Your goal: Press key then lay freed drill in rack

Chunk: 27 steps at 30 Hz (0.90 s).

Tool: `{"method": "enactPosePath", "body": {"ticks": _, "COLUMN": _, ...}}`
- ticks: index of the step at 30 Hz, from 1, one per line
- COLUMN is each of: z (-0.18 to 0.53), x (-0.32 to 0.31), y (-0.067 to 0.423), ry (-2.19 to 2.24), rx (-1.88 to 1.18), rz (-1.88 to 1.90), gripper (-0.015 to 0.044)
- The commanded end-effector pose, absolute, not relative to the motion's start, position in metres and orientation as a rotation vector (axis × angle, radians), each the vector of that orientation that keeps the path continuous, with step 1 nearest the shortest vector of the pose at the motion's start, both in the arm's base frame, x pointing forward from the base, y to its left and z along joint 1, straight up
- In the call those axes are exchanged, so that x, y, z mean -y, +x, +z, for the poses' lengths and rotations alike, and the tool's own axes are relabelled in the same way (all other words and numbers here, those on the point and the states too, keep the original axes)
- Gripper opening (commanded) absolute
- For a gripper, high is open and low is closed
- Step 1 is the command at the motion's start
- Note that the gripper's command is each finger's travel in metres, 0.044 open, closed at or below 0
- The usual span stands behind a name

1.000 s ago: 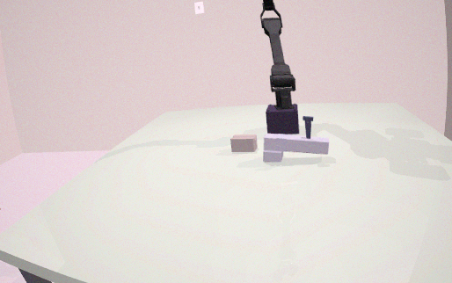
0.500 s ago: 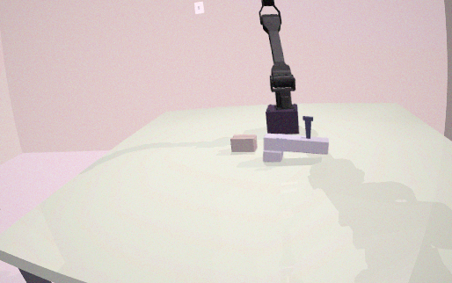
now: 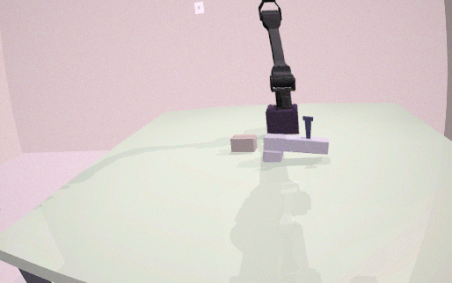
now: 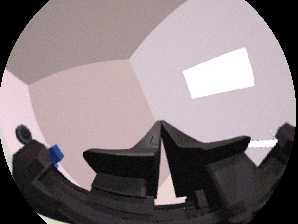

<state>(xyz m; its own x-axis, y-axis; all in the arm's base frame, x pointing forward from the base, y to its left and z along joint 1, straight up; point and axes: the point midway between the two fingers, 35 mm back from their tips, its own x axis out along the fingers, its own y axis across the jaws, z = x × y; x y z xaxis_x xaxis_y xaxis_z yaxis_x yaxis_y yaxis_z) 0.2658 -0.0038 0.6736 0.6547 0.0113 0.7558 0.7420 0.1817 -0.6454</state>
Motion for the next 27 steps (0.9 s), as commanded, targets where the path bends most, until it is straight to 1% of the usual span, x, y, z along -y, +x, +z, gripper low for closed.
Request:
{"method": "enactPosePath", "body": {"ticks": 1, "z": 0.629, "x": 0.003, "y": 0.317, "ry": -1.199, "rx": 0.582, "rz": -0.398, "gripper": 0.0000}}
{"method": "enactPosePath", "body": {"ticks": 7, "z": 0.549, "x": 0.001, "y": 0.380, "ry": -0.994, "rx": 0.327, "rz": -0.158, "gripper": 0.0000}}
{"method": "enactPosePath", "body": {"ticks": 14, "z": 0.438, "x": -0.005, "y": 0.426, "ry": -0.717, "rx": -0.028, "rz": 0.040, "gripper": 0.0000}}
{"method": "enactPosePath", "body": {"ticks": 20, "z": 0.337, "x": -0.010, "y": 0.437, "ry": -0.465, "rx": -0.365, "rz": 0.125, "gripper": 0.0000}}
{"method": "enactPosePath", "body": {"ticks": 27, "z": 0.225, "x": -0.016, "y": 0.413, "ry": -0.174, "rx": -0.788, "rz": 0.114, "gripper": 0.0000}}
